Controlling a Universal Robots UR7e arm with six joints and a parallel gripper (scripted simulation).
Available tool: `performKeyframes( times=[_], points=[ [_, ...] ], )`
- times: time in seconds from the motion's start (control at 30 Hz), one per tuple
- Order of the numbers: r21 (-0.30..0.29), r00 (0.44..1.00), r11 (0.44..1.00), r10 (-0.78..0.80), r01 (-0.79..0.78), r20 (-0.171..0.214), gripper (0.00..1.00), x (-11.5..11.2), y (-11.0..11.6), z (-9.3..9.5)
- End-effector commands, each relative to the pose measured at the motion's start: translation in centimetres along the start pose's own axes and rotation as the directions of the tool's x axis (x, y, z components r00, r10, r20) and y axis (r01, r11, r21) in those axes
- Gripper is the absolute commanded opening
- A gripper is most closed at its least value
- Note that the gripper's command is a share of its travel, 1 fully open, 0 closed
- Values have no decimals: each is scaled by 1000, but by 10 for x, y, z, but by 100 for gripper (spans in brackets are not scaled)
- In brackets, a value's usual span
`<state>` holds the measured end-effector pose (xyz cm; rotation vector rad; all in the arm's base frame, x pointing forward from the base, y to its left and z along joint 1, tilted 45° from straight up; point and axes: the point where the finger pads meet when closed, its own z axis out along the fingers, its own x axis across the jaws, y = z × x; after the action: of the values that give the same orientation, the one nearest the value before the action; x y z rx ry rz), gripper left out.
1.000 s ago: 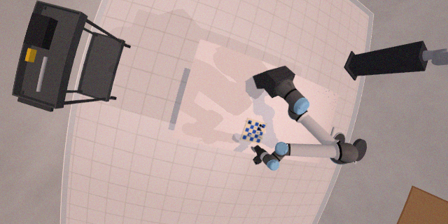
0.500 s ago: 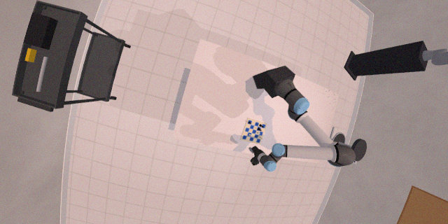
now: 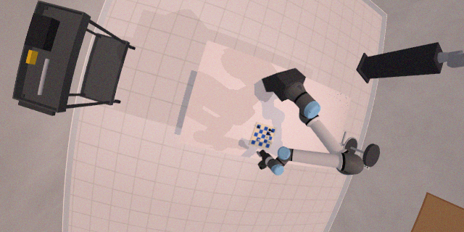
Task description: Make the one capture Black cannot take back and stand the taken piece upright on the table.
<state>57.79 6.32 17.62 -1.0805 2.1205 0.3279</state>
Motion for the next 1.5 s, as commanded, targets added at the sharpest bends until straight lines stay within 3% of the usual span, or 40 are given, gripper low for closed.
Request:
performKeyframes(
  times=[0.0, 0.23, 0.43, 1.47],
  points=[
    [2, 1000, 1000, 0, 0, 2, 0, -1, -1, 18],
    [2, 1000, 1000, 0, 0, 2, 0, -1, -1, 49],
    [2, 1000, 1000, 0, 0, 2, 0, -1, -1, 64],
    [2, 1000, 1000, 0, 0, 2, 0, -1, -1, 66]
  ],
)
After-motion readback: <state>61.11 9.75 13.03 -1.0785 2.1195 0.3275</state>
